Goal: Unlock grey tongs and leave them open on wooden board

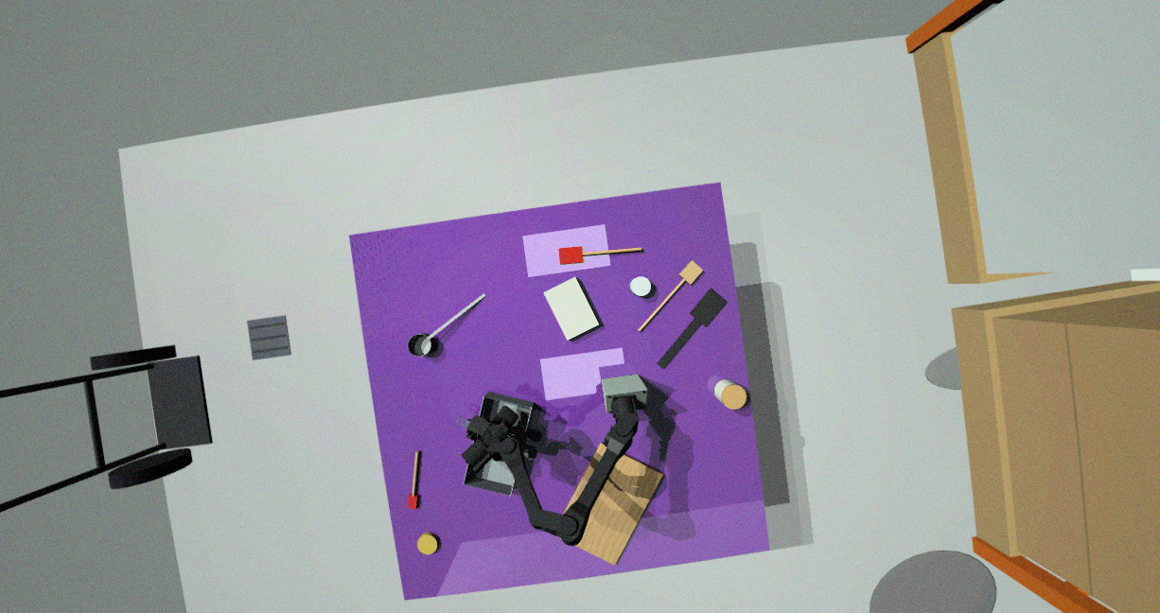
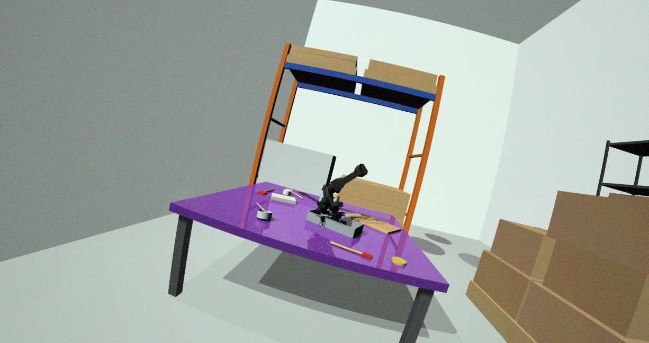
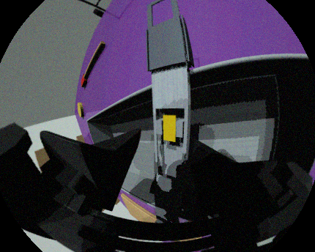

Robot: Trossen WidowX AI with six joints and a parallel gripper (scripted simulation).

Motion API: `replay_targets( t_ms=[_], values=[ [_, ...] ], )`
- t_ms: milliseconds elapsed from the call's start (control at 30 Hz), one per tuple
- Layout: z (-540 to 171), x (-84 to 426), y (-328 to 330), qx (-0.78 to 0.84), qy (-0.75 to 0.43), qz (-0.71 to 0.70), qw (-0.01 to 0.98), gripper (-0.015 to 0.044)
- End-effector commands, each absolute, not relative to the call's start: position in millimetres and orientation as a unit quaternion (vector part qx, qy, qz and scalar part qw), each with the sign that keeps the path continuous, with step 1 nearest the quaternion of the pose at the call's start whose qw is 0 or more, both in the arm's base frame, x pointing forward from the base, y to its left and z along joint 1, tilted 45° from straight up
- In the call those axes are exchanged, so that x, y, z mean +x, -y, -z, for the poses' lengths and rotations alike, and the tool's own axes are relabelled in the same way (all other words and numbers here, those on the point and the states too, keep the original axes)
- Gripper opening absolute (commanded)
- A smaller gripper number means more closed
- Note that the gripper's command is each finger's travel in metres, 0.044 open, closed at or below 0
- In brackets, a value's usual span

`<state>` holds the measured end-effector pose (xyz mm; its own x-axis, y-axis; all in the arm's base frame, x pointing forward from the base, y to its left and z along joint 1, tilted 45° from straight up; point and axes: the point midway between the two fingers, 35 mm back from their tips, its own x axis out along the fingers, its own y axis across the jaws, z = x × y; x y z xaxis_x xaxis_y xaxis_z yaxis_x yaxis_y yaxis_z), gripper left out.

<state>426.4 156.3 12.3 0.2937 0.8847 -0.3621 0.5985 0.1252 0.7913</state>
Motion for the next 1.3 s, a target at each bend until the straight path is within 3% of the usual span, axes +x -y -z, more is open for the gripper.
replay_targets(
  t_ms=[0,67,600,867,1067,1267],
  values=[
    [-12.5,426.4,-156.0,0.644,-0.575,-0.149,0.481,0.0208],
    [-12.5,426.4,-156.0,0.644,-0.575,-0.149,0.481,0.0155],
    [-12.5,426.4,-156.0,0.644,-0.575,-0.149,0.481,0.0048],
    [-20.8,428.7,-146.5,0.644,-0.576,-0.147,0.482,-0.0150],
    [-64.3,431.2,-103.4,0.645,-0.577,-0.144,0.480,-0.0150],
    [-66.2,431.0,-101.7,0.645,-0.576,-0.144,0.480,-0.0150]
  ],
)
